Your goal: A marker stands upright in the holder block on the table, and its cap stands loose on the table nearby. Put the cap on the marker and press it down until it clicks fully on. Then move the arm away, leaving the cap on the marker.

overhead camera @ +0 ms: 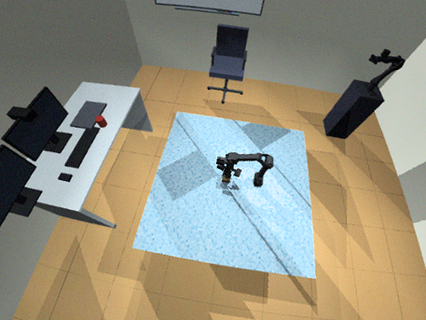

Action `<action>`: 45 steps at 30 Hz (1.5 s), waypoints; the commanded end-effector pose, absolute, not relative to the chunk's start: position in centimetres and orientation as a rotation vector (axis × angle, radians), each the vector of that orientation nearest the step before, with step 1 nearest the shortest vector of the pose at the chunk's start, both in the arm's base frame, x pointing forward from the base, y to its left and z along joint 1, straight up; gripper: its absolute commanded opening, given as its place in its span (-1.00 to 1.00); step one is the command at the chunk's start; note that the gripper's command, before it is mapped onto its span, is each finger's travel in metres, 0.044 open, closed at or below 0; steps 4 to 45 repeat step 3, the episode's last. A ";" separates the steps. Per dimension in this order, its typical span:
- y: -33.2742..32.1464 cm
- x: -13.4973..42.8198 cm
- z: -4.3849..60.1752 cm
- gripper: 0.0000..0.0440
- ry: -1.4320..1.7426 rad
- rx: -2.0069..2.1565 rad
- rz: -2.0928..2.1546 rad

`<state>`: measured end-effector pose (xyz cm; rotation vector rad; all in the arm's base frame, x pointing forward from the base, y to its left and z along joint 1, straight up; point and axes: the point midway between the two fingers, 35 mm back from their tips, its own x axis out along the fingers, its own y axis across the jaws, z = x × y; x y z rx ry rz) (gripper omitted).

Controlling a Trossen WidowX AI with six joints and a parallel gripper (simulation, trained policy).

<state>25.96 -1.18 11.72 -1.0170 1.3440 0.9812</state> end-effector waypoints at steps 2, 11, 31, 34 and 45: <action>-1.1 26.1 13.1 1.00 1.307 -1.041 0.975; -1.1 26.1 13.3 1.00 1.302 -1.045 0.974; -1.1 26.1 13.3 1.00 1.302 -1.045 0.974; -1.1 26.1 13.3 1.00 1.302 -1.045 0.974; -1.1 26.1 13.3 1.00 1.302 -1.045 0.974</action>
